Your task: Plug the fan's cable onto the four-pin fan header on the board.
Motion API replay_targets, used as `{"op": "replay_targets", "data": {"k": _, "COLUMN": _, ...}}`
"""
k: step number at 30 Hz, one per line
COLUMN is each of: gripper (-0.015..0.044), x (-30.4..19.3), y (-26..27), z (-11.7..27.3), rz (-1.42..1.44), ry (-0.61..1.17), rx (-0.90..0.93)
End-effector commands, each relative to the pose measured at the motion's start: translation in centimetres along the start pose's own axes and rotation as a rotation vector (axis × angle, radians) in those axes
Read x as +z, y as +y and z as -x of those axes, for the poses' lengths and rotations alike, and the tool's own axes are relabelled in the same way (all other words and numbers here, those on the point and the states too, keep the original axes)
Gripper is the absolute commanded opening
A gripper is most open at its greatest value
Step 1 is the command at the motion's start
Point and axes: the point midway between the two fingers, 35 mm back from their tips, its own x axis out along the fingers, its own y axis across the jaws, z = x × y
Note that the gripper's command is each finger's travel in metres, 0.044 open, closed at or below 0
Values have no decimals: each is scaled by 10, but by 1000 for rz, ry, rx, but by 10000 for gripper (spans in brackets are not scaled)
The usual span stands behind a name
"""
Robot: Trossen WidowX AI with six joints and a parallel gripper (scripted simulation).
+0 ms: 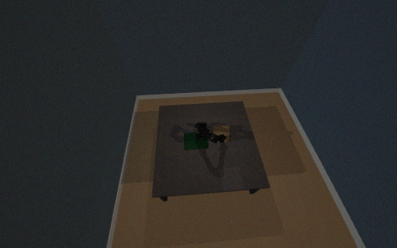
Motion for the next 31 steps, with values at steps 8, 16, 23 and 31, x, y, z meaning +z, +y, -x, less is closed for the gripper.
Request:
{"op": "replay_targets", "data": {"k": 8, "gripper": 260, "x": 0, "y": 0, "z": 0, "rz": 0, "ry": 0, "rx": 0}}
{"op": "replay_targets", "data": {"k": 16, "gripper": 260, "x": -1, "y": 0, "z": 55, "rz": -3, "ry": -1, "rx": 2}}
{"op": "replay_targets", "data": {"k": 23, "gripper": 260, "x": 41, "y": -13, "z": 59, "rz": -4, "ry": -1, "rx": 2}}
{"op": "replay_targets", "data": {"k": 31, "gripper": 260, "x": 118, "y": -20, "z": 55, "rz": -6, "ry": -8, "rx": 1}}
